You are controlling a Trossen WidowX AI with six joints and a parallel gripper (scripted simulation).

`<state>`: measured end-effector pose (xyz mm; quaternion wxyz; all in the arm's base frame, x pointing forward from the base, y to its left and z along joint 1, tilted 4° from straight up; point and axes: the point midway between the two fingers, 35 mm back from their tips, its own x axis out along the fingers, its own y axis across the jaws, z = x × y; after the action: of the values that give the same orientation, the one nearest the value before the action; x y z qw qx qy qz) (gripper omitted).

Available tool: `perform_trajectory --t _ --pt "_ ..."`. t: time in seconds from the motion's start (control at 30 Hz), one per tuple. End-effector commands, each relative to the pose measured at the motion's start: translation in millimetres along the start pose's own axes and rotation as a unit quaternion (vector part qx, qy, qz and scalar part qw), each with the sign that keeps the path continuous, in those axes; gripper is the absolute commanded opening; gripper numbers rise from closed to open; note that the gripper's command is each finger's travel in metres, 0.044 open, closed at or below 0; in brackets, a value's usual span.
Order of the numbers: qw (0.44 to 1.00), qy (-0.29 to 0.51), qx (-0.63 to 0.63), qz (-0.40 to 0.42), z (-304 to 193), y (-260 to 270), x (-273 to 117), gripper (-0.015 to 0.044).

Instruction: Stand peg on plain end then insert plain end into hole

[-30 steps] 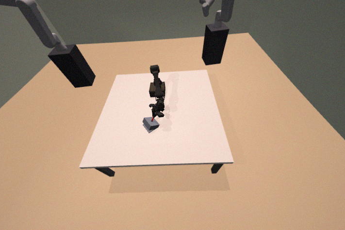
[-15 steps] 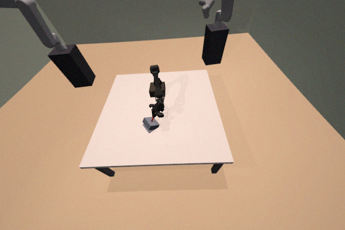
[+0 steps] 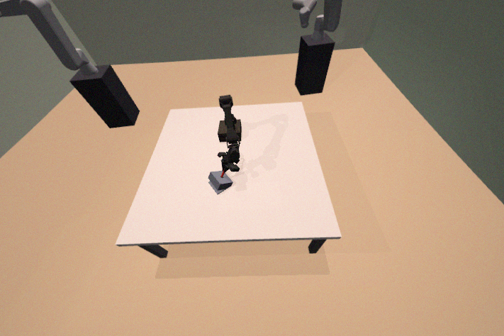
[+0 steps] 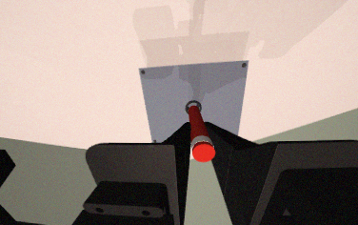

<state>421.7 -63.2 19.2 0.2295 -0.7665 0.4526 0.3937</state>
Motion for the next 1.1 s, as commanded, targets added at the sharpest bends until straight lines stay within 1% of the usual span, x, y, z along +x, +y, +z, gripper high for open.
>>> perform_trajectory --t 0.0,1.07 --pt "1.000 -0.002 -0.004 0.002 1.8 0.4 2.5 0.0000" --pt "1.000 -0.002 -0.004 0.002 2.1 0.3 5.8 0.0000"
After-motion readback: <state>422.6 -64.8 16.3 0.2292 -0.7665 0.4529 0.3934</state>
